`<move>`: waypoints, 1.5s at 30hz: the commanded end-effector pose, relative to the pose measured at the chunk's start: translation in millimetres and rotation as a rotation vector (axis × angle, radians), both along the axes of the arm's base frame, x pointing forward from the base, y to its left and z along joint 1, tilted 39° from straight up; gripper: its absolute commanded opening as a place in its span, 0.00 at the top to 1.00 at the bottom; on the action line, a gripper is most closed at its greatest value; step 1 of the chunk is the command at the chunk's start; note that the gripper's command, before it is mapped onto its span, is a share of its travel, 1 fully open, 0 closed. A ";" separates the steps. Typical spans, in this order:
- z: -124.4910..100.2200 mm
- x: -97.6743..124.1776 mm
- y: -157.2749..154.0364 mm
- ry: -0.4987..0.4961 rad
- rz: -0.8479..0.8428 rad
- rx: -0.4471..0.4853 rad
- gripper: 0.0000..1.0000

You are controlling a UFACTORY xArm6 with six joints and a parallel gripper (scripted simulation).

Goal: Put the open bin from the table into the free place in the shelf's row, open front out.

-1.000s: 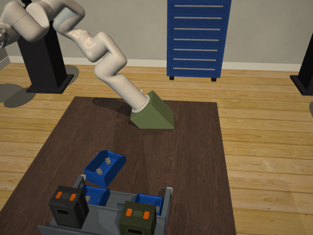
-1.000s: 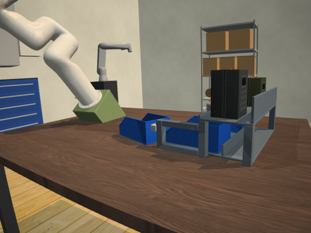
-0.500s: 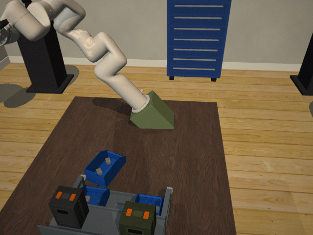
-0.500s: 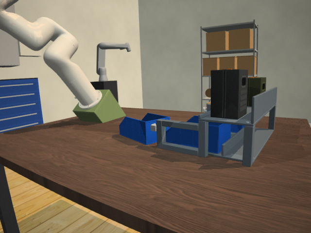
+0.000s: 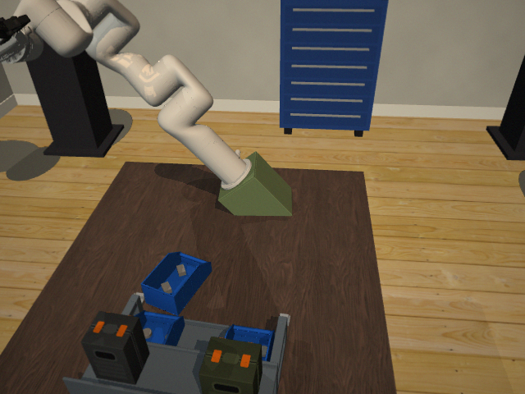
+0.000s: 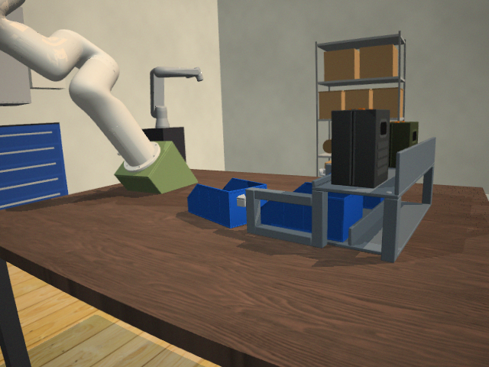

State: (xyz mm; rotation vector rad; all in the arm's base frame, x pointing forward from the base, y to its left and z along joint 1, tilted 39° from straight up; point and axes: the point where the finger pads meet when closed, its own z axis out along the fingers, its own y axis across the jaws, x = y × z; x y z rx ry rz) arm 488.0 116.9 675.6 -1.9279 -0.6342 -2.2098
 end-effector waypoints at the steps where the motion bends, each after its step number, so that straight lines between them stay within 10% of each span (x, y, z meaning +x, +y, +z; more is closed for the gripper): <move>1: 1.1 -0.2 7.6 -0.001 -0.012 0.001 0.00; 45: -116.7 -14.2 0.1 0.197 -0.435 -0.341 0.00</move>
